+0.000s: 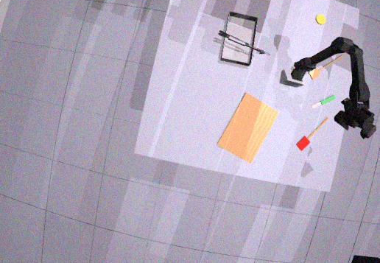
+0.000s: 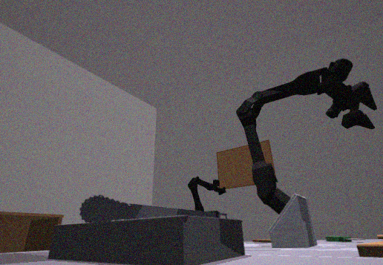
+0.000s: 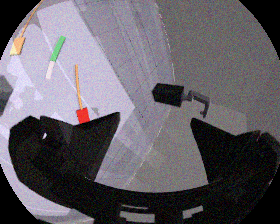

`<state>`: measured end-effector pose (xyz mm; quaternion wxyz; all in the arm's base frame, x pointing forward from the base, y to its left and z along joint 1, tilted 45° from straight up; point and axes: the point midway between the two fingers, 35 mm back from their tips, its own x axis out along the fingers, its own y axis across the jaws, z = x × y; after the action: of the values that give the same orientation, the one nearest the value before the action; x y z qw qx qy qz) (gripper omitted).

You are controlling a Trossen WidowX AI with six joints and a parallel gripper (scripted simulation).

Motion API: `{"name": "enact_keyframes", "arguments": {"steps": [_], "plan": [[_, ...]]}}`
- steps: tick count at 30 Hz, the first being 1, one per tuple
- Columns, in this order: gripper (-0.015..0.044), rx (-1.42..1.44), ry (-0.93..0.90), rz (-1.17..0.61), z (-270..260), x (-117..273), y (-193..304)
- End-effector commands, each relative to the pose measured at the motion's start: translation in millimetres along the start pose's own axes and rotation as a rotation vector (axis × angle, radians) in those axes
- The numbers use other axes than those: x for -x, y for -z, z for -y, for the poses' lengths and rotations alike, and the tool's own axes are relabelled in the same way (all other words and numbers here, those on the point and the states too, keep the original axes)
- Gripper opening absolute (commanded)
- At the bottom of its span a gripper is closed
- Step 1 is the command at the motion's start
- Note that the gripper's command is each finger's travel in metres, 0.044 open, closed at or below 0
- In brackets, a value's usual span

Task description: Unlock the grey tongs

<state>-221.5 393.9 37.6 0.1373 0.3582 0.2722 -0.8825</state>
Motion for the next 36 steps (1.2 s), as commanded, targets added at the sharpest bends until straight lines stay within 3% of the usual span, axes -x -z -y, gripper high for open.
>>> {"name": "enact_keyframes", "arguments": {"steps": [1, 9, 17, 27, 36], "plan": [[0.0440, -0.274, 0.049, -0.137, -12, 47, 50], [0.0440, -0.813, 0.154, -0.389, -60, 134, 131], [0.0440, -1.336, 0.282, -0.600, -138, 217, 183], [0.0440, -1.994, 0.498, -0.869, -259, 315, 204], [0.0440, -2.574, 0.742, -1.132, -380, 384, 176]]}}
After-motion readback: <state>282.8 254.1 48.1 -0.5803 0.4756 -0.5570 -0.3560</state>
